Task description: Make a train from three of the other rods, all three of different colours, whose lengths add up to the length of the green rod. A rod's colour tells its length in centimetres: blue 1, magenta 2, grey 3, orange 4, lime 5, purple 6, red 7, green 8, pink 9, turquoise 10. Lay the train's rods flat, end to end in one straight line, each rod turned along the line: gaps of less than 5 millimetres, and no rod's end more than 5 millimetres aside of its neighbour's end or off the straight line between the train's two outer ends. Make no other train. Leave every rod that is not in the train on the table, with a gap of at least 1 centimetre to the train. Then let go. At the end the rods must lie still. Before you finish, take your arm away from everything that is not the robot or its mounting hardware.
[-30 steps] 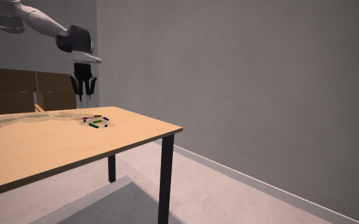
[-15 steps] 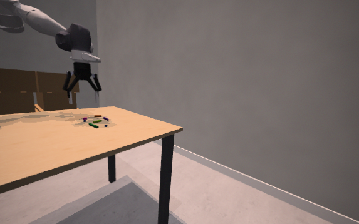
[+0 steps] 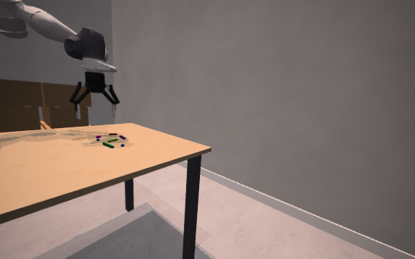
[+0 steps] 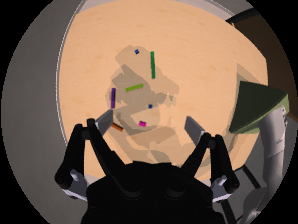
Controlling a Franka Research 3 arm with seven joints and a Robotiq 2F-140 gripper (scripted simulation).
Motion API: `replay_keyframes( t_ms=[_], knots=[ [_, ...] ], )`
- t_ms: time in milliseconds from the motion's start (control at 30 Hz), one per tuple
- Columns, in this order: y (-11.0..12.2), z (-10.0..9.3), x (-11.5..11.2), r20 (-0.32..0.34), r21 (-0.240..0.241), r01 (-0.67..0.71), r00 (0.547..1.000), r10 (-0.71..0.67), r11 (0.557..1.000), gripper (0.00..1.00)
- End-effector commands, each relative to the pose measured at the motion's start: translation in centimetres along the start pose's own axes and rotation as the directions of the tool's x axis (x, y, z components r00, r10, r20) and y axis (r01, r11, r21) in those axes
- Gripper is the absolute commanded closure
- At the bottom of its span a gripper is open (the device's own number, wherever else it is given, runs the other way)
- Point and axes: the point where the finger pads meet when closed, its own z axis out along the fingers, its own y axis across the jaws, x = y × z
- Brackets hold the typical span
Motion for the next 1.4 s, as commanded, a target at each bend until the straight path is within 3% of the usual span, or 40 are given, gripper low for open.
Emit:
replay_keyframes(
  t_ms=[0, 433, 1000, 1367],
  knots=[
    [-0.1, 0.1, -0.6, 0.002, -0.004, -0.153, 0.988, 0.153, 0.988, 0.0],
    [-0.3, 0.4, -1.1, 0.001, -0.004, -0.322, 0.947, 0.322, 0.947, 0.0],
    [-0.7, 0.6, -1.8, -0.001, -0.004, -0.546, 0.838, 0.546, 0.838, 0.0],
    [-0.9, 0.9, -2.4, -0.001, -0.003, -0.694, 0.72, 0.694, 0.72, 0.0]
  ],
)
